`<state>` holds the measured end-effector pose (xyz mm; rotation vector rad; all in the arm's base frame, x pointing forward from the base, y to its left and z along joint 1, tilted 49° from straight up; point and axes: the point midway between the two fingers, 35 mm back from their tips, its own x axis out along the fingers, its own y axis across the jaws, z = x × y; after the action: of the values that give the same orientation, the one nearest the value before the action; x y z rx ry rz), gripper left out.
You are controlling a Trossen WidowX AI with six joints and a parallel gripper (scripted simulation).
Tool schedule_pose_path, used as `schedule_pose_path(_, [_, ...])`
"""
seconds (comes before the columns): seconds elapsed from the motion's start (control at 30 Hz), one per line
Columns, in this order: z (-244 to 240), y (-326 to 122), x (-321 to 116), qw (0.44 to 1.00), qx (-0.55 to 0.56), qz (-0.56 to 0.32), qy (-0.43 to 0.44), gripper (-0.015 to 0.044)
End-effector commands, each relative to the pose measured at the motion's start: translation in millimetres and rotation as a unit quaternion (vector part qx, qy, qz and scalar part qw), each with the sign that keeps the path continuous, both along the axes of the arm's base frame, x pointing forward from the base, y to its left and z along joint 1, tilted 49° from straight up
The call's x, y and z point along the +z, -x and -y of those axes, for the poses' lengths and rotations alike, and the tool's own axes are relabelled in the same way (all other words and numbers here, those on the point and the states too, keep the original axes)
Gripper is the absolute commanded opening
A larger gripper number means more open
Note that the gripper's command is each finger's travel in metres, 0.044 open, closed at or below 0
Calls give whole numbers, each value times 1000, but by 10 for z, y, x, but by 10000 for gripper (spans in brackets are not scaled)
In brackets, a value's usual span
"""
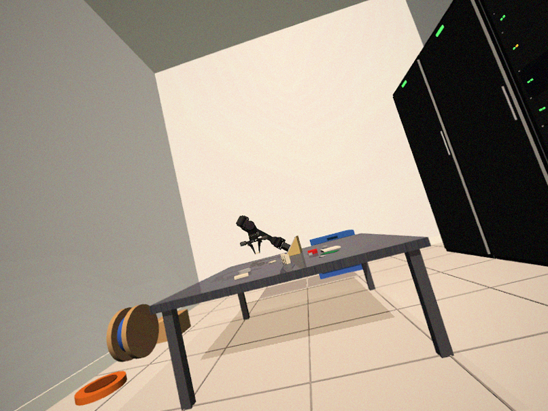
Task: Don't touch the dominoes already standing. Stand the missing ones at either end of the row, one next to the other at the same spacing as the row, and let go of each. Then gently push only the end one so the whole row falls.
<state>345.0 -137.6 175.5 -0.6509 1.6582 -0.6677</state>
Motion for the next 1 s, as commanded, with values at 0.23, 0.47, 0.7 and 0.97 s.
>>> schedule_pose_path(0.23, [61,3,-167,999,6,22,-49,107])
schedule_pose_path(0.47, [112,2,-327,993,12,61,-98,107])
schedule_pose_path(0.7, [162,-14,-456,984,27,104,-140,107])
schedule_pose_path(0.97, [216,-44,-562,970,54,157,-179,107])
